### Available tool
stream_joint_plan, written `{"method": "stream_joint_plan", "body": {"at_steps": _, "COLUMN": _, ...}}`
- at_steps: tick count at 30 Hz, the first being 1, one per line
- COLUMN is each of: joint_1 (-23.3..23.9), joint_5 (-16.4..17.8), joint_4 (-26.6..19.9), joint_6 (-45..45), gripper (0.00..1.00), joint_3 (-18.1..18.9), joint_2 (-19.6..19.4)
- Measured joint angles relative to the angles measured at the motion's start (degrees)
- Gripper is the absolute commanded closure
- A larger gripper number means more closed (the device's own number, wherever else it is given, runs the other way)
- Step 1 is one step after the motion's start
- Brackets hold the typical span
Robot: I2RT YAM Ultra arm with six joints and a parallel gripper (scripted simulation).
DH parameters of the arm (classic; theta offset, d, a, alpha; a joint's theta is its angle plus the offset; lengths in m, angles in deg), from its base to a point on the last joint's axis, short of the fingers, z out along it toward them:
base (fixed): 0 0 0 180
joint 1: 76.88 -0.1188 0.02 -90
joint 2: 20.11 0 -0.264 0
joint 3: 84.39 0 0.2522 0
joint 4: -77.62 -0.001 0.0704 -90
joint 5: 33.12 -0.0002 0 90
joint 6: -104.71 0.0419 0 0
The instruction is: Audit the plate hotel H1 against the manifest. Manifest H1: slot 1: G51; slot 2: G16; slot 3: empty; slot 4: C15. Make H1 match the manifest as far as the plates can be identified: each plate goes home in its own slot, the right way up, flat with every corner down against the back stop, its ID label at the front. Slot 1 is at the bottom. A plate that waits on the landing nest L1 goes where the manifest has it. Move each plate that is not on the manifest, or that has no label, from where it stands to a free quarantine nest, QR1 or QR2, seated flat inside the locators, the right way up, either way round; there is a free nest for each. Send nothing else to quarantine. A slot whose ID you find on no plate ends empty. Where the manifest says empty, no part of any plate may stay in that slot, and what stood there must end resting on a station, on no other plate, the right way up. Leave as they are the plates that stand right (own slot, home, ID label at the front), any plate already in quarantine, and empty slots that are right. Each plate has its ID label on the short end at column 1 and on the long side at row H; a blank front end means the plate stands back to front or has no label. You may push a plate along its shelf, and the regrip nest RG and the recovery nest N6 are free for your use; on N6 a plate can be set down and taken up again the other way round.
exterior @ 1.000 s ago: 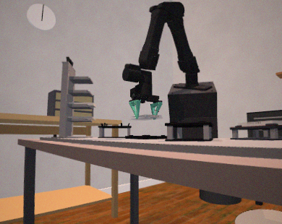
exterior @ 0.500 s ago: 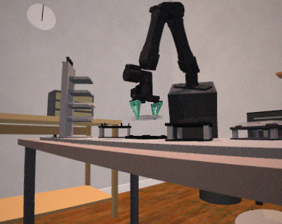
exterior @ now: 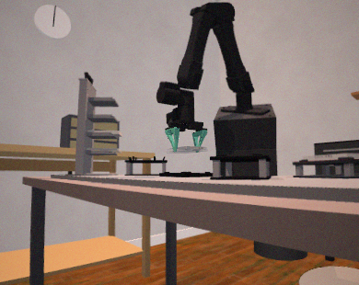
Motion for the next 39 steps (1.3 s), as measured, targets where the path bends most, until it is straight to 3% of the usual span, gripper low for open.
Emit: {"method": "stream_joint_plan", "body": {"at_steps": 39, "joint_1": -1.3, "joint_5": -0.4, "joint_4": 4.7, "joint_6": 1.2, "gripper": 0.14, "joint_3": 0.5, "joint_2": -4.7}}
